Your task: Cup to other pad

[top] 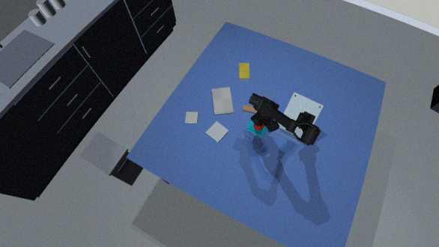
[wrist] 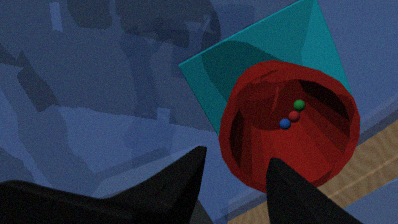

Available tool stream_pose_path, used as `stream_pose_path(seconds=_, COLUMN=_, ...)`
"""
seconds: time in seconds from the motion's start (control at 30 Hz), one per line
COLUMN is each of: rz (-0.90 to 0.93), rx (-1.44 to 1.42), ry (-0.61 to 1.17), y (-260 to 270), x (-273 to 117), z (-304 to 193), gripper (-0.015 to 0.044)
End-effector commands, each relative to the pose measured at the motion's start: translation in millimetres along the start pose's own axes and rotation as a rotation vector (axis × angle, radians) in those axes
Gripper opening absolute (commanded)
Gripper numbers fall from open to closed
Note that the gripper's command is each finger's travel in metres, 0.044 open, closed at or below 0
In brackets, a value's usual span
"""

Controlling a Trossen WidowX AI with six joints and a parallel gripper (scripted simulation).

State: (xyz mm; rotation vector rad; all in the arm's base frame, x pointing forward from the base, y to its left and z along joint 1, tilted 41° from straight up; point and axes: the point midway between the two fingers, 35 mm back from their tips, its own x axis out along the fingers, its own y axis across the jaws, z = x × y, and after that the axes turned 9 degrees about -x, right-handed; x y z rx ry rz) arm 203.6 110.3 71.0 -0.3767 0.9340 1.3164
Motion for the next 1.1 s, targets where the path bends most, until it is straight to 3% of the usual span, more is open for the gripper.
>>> stream_pose_path(seconds=0.0, rz=0.000, rx=0.001, ry=0.000, y=0, x=0, z=0, gripper=0.0206)
stream_pose_path(seconds=0.3, rz=-0.001, rx=0.001, ry=0.001, y=-1, x=-5, z=0, gripper=0.0440)
stream_pose_path(seconds=0.83, rz=-0.003, rx=-0.003, ry=-0.002, y=-1, x=-62, z=-3, gripper=0.0440)
stream_pose_path(seconds=1.07, rz=0.000, rx=0.003, ry=-0.006, y=0, x=-60, z=-3, gripper=0.0440)
